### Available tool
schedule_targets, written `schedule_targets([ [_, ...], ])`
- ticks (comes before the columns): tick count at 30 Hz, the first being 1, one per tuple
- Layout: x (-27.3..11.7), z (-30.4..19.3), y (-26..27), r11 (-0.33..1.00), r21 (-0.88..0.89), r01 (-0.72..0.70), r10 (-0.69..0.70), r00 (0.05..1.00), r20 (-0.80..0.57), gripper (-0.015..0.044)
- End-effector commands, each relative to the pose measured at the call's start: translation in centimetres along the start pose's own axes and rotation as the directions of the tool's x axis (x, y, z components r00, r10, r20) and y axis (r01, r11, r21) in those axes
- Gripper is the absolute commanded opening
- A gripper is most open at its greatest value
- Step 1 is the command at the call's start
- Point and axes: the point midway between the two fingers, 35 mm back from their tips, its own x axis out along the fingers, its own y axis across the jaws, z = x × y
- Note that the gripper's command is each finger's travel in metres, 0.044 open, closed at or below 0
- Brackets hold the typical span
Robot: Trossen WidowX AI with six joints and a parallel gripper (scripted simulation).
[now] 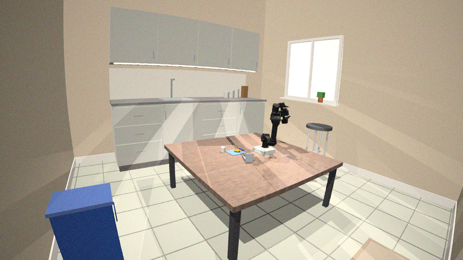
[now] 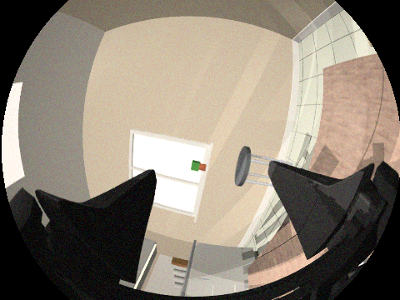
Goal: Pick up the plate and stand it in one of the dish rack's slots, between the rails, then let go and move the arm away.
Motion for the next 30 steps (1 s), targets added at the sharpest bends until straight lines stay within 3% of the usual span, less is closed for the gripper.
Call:
schedule_targets([
  [1, 0.0, 0.0, 0.0, 1.0, 0.0, -0.002, 0.002, 1.0, -0.003, 0.04],
  [6, 0.8, -1.4, 1.4, 0.999, -0.005, -0.053, 0.053, 0.996, -0.077, 0.04],
  [16, 5.4, -6.9, 4.4, 0.973, -0.199, -0.12, 0.052, 0.947, -0.318, 0.04],
  [30, 8.6, -15.6, 7.3, 0.863, -0.382, -0.331, 0.028, 0.786, -0.618, 0.04],
])
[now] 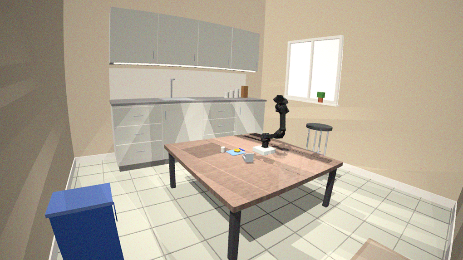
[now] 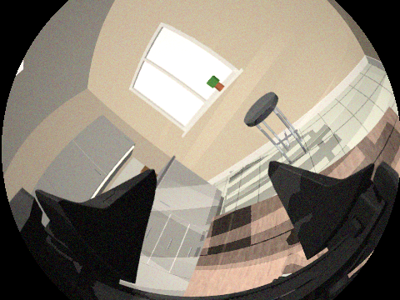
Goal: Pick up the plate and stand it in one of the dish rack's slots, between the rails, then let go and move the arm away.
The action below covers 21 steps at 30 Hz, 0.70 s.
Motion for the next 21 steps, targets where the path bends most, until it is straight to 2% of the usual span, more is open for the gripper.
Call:
schedule_targets([
  [1, 2.1, -1.8, 1.6, 0.995, -0.094, -0.042, 0.032, 0.994, -0.105, 0.04],
  [11, 5.7, -6.2, 5.3, 0.946, -0.265, -0.188, 0.094, 0.939, -0.33, 0.04],
  [21, 7.3, -11.4, 8.8, 0.83, -0.395, -0.394, 0.138, 0.831, -0.539, 0.04],
])
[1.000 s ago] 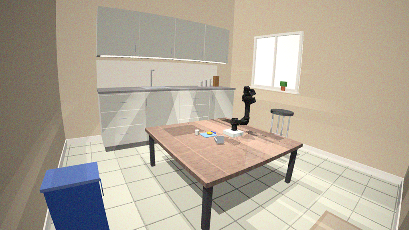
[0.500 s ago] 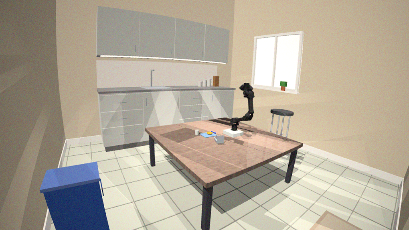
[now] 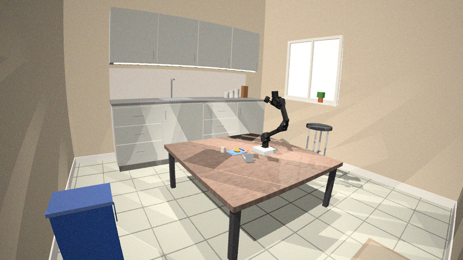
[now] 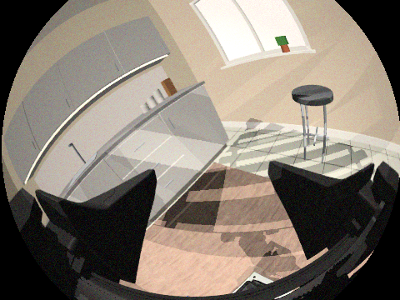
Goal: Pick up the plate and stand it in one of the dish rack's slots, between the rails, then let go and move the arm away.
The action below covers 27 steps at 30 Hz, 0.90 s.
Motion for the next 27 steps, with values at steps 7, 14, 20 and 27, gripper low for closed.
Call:
schedule_targets([
  [7, 4.0, -3.2, 5.0, 0.959, -0.23, -0.167, 0.119, 0.971, -0.208, 0.04],
  [14, 5.6, -5.9, 8.4, 0.888, -0.348, -0.301, 0.176, 0.921, -0.348, 0.04],
  [20, 6.3, -8.6, 11.2, 0.799, -0.427, -0.423, 0.208, 0.861, -0.464, 0.04],
  [27, 6.4, -12.3, 14.4, 0.66, -0.493, -0.567, 0.221, 0.773, -0.595, 0.04],
])
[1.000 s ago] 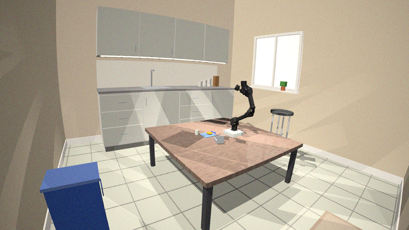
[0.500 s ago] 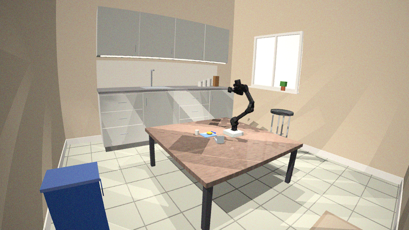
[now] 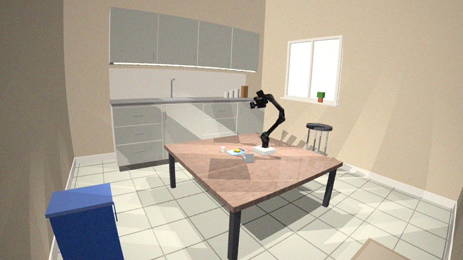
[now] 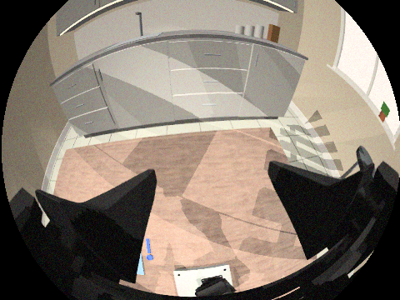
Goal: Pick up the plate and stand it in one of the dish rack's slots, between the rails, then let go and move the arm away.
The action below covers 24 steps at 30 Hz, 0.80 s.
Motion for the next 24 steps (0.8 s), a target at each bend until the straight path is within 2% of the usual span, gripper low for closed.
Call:
schedule_targets([
  [1, 1.7, -0.7, 2.6, 0.991, -0.115, -0.076, 0.067, 0.994, -0.082, 0.04],
  [13, 4.2, -2.9, 8.8, 0.894, -0.34, -0.293, 0.217, 0.945, -0.244, 0.04],
  [24, 5.6, -6.9, 15.3, 0.692, -0.521, -0.5, 0.274, 0.85, -0.45, 0.04],
])
